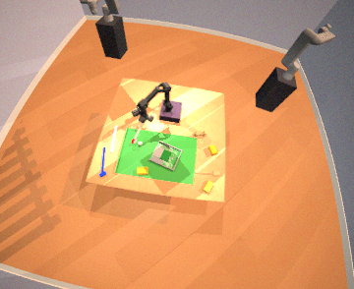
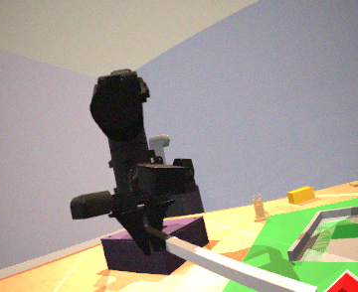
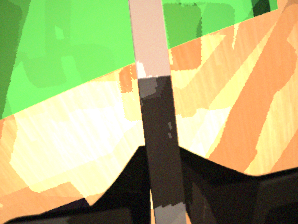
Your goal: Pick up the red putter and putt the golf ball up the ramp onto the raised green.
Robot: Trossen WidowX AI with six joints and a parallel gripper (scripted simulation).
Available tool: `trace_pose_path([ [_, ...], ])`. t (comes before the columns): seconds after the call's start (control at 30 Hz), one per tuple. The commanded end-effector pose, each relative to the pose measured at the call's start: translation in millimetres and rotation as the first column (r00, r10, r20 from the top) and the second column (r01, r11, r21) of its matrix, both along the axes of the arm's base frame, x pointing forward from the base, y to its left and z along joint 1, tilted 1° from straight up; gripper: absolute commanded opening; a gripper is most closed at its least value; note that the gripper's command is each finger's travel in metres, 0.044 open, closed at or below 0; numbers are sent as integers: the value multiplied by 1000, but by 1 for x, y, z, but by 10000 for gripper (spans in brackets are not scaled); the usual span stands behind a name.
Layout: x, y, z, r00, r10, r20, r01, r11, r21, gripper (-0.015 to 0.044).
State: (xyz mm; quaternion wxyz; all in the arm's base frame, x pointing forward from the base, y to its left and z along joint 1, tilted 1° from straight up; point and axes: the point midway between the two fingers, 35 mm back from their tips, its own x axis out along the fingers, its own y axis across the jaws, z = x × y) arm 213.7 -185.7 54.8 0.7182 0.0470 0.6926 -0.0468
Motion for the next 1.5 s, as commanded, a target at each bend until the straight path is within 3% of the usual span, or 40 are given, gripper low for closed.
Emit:
trace_pose_path([
  [0.0,0,0,-7,1000,-4,-2,4,1000,1,0],
  [0.77,0,1,-23,1000,0,-3,0,1000,3,0],
  [1.23,-4,-30,-27,1000,-4,-2,4,1000,-1,0],
  [1.37,-4,-24,-27,1000,-10,-6,10,1000,2,0],
  [1.47,7,8,-26,1000,-9,-5,9,1000,3,0],
])
